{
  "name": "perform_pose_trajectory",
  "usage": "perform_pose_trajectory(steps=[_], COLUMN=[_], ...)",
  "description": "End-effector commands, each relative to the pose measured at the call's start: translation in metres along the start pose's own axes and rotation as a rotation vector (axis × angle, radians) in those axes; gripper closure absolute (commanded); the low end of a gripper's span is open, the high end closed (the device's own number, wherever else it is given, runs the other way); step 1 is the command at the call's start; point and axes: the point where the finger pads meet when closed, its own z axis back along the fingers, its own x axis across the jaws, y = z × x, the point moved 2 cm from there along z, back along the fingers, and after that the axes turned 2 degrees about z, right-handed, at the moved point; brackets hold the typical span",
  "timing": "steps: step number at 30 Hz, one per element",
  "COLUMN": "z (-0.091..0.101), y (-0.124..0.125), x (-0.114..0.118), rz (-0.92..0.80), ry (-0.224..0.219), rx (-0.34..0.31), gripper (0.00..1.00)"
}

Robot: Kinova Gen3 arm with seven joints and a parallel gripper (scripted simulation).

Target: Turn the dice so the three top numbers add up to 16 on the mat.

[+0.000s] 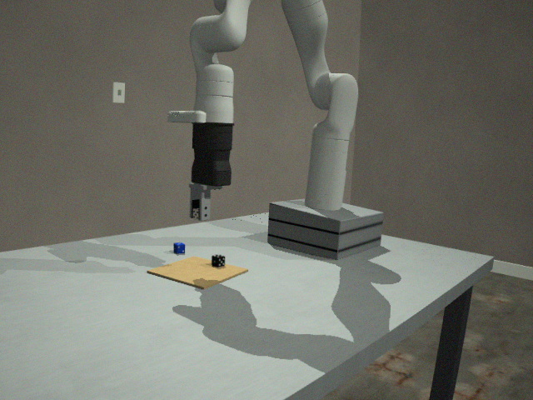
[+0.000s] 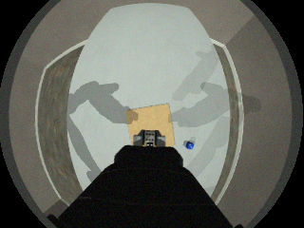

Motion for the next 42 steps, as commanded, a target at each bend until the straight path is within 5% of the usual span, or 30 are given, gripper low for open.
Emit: perform_pose_trajectory(steps=[1,11,31,42], z=[0.0,-0.012,-0.088,-0.095], y=[0.001,0.001,0.001,0.001], x=[0.0,0.0,0.0,0.0], rz=[0.0,0.0,0.0,0.0], ry=[0.0,0.0,0.0,0.0], rx=[0.002,0.002,0.002,0.002], gripper=[0.6,0.6,0.6,0.6])
